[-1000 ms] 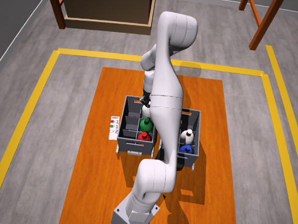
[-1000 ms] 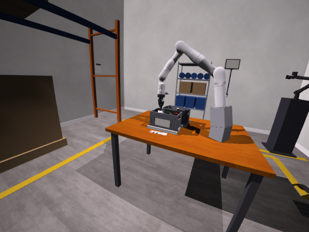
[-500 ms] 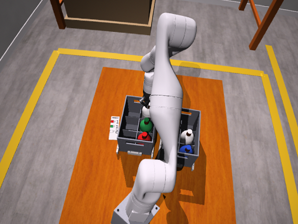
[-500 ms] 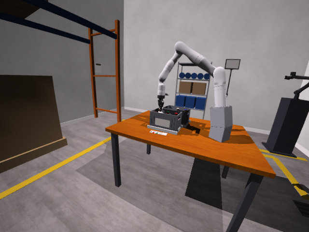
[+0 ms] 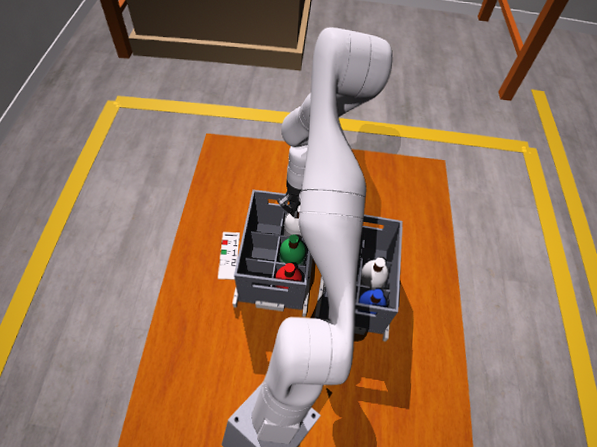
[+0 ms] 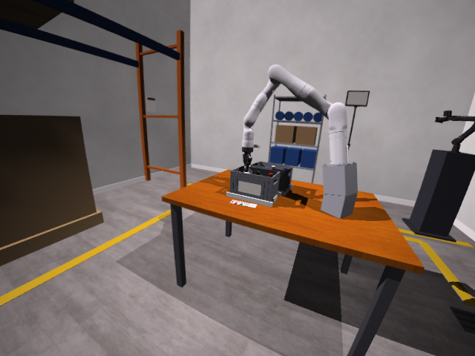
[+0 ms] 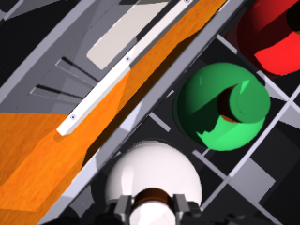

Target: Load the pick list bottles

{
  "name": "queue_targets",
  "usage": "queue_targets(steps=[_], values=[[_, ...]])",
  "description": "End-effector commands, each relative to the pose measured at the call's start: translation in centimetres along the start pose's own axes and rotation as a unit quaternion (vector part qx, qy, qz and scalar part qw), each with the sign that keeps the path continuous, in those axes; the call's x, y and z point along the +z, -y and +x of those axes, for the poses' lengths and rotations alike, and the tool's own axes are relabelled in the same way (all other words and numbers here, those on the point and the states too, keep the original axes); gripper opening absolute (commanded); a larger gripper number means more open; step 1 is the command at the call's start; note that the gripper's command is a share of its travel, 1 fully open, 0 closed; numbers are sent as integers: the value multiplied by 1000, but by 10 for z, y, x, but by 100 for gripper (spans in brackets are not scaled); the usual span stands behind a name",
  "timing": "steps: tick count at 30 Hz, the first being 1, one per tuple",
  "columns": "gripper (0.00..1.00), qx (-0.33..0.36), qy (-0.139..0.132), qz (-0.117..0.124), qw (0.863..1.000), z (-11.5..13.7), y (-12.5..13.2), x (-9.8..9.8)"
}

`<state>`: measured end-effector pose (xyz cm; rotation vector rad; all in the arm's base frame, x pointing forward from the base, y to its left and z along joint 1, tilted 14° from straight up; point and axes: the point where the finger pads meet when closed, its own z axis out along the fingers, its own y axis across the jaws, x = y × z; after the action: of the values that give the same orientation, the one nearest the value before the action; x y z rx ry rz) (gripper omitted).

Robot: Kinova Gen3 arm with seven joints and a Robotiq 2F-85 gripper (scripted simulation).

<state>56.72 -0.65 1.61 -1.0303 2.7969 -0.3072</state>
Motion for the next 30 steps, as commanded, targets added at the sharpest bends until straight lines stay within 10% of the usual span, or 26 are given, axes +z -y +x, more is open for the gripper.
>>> queue_targets(steps=[1,30], values=[[10,0,1,1,1000,-1,1,1],[10,0,1,1,1000,-1,1,13]])
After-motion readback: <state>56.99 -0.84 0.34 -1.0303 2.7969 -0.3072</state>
